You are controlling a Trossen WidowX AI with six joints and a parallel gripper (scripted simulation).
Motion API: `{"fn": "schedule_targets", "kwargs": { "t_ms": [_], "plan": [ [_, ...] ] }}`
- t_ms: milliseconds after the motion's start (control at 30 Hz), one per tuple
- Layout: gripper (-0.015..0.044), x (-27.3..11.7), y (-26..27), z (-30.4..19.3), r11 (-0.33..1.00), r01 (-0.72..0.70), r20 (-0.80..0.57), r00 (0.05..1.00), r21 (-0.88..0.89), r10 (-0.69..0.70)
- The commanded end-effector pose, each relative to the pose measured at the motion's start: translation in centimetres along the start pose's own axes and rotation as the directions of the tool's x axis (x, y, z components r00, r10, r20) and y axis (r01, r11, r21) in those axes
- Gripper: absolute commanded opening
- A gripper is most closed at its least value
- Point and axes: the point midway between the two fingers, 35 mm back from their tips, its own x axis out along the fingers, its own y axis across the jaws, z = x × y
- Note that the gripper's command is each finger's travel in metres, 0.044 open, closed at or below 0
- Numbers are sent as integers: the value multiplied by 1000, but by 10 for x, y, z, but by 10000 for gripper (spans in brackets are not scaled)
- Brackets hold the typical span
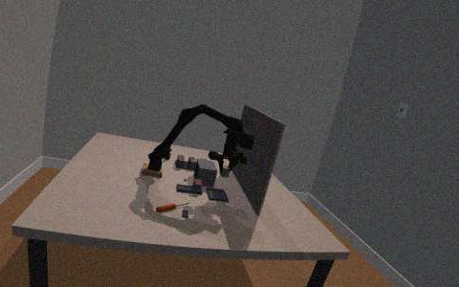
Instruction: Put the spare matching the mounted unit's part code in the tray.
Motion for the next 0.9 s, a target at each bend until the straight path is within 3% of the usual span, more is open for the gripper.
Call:
{"fn": "schedule_targets", "kwargs": {
  "t_ms": [0,867],
  "plan": [
    [0,6,-1,0,1000,7,-2,1000,4,-7],
    [0,24,0,0,1000,7,-2,1000,4,-7]
  ]
}}
